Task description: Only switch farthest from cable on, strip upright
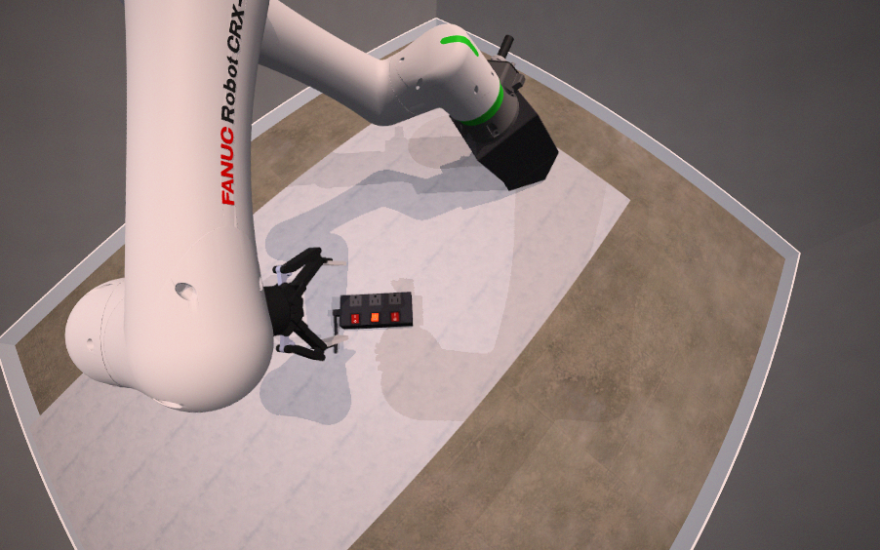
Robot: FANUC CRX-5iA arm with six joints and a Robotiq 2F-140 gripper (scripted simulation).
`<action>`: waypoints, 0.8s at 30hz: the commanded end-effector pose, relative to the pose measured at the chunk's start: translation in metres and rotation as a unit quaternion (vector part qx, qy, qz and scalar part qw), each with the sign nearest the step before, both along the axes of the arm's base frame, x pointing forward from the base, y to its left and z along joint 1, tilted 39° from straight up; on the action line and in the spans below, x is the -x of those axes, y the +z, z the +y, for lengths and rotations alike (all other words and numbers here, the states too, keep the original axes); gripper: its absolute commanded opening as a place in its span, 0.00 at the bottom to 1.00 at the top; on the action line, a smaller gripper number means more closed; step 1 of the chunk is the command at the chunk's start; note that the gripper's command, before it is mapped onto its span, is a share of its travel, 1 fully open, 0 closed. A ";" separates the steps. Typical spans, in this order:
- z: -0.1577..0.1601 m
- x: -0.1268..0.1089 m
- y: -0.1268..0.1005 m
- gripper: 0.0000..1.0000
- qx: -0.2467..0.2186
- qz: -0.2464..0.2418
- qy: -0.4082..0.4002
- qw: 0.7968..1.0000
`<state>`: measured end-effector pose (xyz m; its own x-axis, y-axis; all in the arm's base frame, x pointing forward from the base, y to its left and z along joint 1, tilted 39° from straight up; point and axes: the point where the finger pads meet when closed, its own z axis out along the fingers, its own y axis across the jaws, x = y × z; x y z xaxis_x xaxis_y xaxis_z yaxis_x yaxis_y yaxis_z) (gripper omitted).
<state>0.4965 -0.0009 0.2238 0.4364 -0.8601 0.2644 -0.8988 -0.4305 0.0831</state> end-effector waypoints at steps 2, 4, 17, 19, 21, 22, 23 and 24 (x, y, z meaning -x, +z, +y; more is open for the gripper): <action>0.001 -0.001 -0.005 1.00 0.022 -0.038 -0.083 0.996; 0.002 -0.001 -0.007 1.00 0.029 -0.055 -0.116 0.991; 0.007 -0.004 -0.015 1.00 0.045 -0.122 -0.233 0.964; 0.008 -0.004 -0.016 1.00 0.047 -0.139 -0.259 0.955; 0.010 -0.005 -0.018 1.00 0.049 -0.155 -0.284 0.945; 0.010 -0.005 -0.018 1.00 0.049 -0.155 -0.284 0.945; 0.010 -0.005 -0.018 1.00 0.049 -0.155 -0.284 0.945; 0.011 -0.006 -0.019 1.00 0.049 -0.171 -0.307 0.935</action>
